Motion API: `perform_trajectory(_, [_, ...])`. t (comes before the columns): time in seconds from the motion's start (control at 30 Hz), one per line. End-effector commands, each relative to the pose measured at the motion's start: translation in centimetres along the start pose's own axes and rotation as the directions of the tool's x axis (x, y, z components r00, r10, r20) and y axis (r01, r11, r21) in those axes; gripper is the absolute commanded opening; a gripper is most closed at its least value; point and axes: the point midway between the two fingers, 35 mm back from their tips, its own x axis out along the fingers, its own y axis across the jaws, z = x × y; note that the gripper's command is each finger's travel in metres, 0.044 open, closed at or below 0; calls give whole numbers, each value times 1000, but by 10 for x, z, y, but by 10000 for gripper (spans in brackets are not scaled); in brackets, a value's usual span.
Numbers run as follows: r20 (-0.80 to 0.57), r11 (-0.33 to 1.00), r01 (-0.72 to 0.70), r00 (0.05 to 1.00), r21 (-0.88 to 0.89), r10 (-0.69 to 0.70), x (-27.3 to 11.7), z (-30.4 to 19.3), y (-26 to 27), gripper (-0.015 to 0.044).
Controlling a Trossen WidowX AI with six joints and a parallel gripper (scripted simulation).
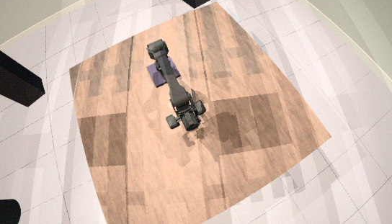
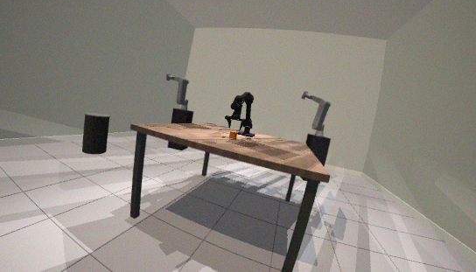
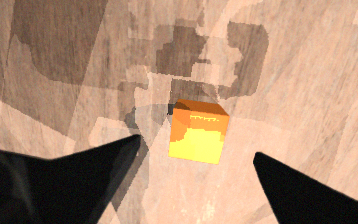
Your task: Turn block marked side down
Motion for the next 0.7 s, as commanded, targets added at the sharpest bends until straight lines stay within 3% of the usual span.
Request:
perform_trajectory(0.0, [-8,1000,5,1000,3,-5,8,-2,-1,440])
perform_trajectory(0.67, [-8,1000,5,1000,3,-5,39,-2,-1,440])
